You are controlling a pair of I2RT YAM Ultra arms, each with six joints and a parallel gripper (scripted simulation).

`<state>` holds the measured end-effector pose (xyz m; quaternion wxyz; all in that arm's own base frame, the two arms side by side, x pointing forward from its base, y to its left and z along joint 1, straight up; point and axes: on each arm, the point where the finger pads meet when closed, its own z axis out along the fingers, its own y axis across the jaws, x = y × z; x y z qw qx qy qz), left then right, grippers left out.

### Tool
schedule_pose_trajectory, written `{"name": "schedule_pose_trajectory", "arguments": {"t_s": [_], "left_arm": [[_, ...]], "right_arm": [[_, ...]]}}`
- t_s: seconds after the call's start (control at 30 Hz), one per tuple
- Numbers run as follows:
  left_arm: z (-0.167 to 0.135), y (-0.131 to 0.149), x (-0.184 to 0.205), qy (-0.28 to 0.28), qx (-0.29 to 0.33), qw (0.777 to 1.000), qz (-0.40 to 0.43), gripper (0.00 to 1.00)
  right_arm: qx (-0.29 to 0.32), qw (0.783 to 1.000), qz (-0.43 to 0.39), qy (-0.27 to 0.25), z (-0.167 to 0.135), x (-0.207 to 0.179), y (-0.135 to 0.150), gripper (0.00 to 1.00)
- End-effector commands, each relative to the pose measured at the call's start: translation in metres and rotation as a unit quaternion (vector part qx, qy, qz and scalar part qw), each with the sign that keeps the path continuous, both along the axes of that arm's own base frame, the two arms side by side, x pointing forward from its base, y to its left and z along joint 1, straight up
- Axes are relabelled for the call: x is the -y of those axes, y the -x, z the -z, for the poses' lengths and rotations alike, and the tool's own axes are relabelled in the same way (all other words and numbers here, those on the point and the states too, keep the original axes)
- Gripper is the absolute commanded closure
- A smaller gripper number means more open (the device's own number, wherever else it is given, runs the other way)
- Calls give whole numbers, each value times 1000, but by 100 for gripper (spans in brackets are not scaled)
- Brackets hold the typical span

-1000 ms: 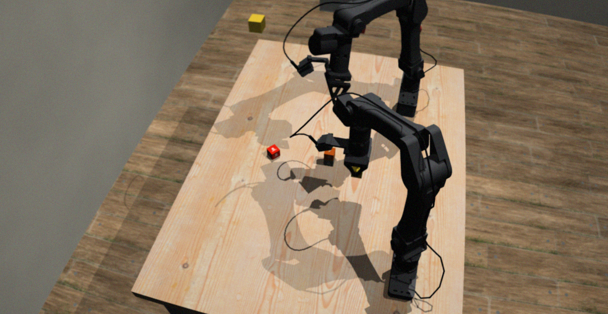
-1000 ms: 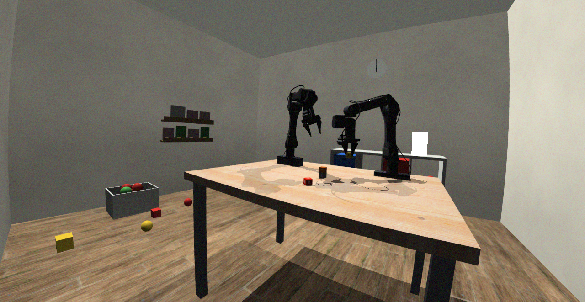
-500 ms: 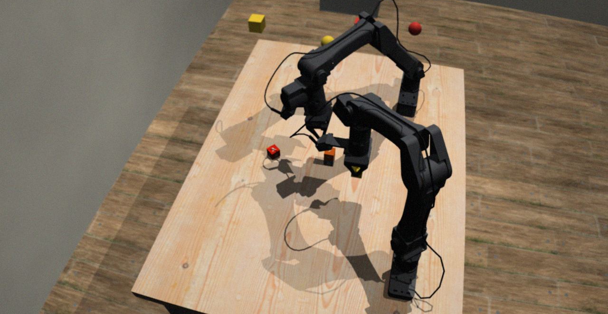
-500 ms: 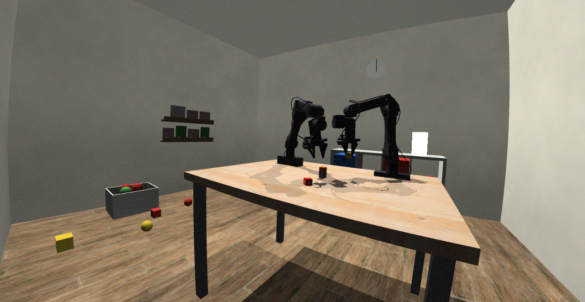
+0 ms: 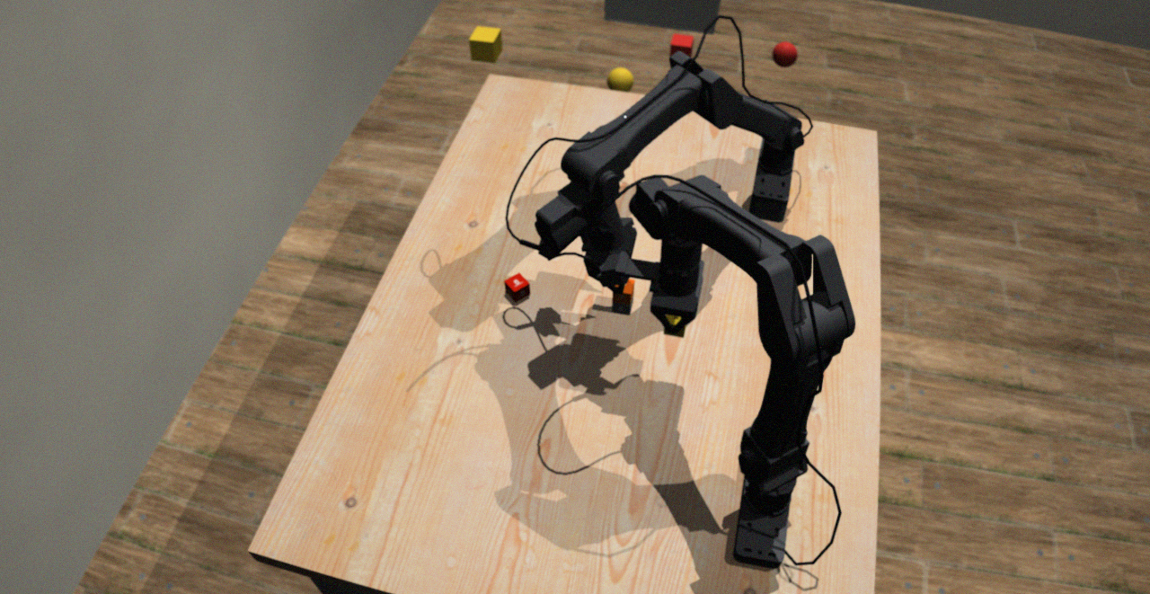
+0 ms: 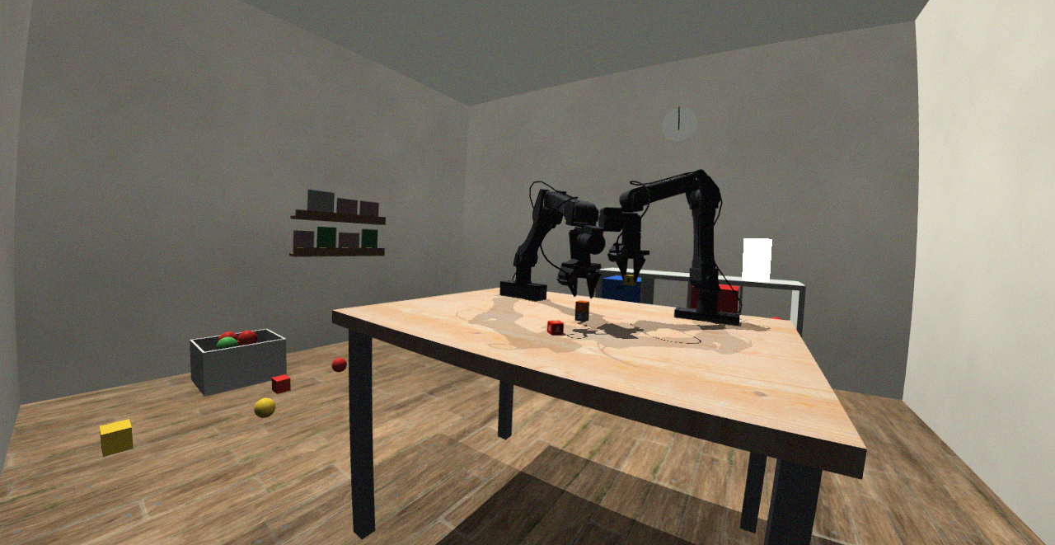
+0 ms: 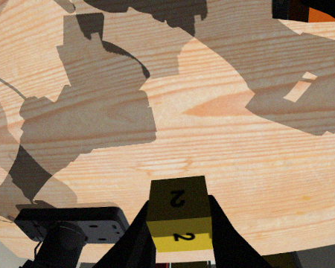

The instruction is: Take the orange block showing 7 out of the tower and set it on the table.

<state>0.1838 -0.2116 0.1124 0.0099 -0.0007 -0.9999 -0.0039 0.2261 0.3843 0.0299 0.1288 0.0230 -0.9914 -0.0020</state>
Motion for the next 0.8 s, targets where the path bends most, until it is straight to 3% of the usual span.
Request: {"name": "schedule_pose_trajectory", "arguments": {"t_s": [0.0, 0.77], "left_arm": [[-15, -3, -3, 13, 12, 1000, -1, 73], [-11, -3, -2, 11, 9, 1000, -2, 73]], "right_arm": [[5, 1000, 7, 1, -6, 2, -4, 45], [5, 1000, 9, -4, 20, 3, 2, 45]]}}
